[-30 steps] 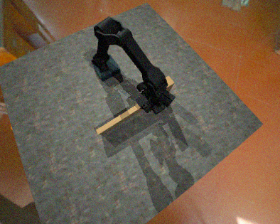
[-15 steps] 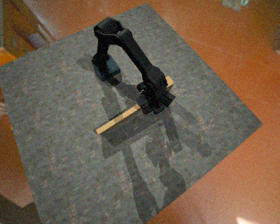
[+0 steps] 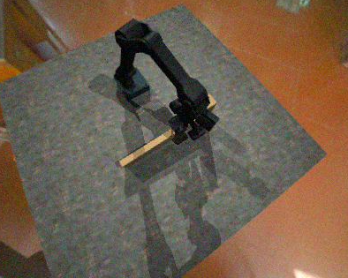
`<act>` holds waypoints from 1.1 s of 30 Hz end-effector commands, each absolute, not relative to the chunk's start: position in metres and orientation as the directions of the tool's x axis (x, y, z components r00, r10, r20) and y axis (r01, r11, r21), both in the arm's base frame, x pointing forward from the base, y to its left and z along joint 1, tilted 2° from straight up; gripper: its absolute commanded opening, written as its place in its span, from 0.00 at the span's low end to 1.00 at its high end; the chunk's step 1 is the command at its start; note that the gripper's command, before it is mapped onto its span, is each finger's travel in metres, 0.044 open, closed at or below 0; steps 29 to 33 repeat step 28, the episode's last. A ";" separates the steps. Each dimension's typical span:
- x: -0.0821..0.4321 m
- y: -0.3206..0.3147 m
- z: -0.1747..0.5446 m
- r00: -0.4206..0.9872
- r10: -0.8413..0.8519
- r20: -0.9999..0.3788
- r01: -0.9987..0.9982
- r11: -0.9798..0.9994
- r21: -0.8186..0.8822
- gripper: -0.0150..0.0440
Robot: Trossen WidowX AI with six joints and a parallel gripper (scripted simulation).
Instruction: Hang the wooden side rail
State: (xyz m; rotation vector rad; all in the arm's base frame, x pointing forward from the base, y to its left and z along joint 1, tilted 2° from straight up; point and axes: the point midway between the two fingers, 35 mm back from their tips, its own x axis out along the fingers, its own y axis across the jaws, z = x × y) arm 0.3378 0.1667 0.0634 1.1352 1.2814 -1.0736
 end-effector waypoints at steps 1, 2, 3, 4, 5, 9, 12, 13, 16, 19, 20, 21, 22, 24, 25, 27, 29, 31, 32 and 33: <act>0.340 0.168 0.083 0.038 0.045 -0.998 0.988 0.149 0.045 1.00; 0.340 0.168 0.083 0.038 0.045 -0.998 0.988 0.149 0.045 1.00; 0.340 0.168 0.083 0.038 0.045 -0.998 0.988 0.149 0.045 1.00; 0.340 0.168 0.083 0.038 0.045 -0.998 0.988 0.149 0.045 1.00; 0.341 0.165 0.083 0.038 0.045 -0.998 0.988 0.149 0.045 1.00; 0.344 0.140 0.082 0.039 0.043 -0.998 0.988 0.149 0.045 1.00; 0.344 0.138 0.081 0.039 0.043 -0.998 0.988 0.149 0.045 1.00; 0.344 0.138 0.081 0.039 0.043 -0.998 0.988 0.149 0.045 1.00; 0.347 0.140 0.083 0.044 0.043 -0.998 0.989 0.137 0.049 1.00; 0.347 0.140 0.083 0.044 0.043 -0.998 0.989 0.137 0.049 1.00; 0.347 0.140 0.083 0.044 0.043 -0.998 0.989 0.137 0.049 1.00; 0.347 0.140 0.083 0.044 0.043 -0.998 0.989 0.137 0.049 1.00; 0.347 0.140 0.083 0.044 0.043 -0.998 0.989 0.137 0.049 1.00; 0.347 0.140 0.083 0.044 0.043 -0.998 0.989 0.137 0.049 1.00; 0.347 0.140 0.083 0.044 0.043 -0.998 0.989 0.137 0.049 1.00; 0.347 0.140 0.083 0.044 0.043 -0.998 0.989 0.137 0.049 1.00; 0.347 0.140 0.083 0.044 0.043 -0.998 0.989 0.137 0.049 1.00; 0.347 0.140 0.083 0.044 0.043 -0.998 0.989 0.137 0.049 1.00; 0.347 0.140 0.083 0.044 0.043 -0.998 0.989 0.137 0.049 1.00; 0.347 0.140 0.083 0.044 0.043 -0.998 0.989 0.137 0.049 1.00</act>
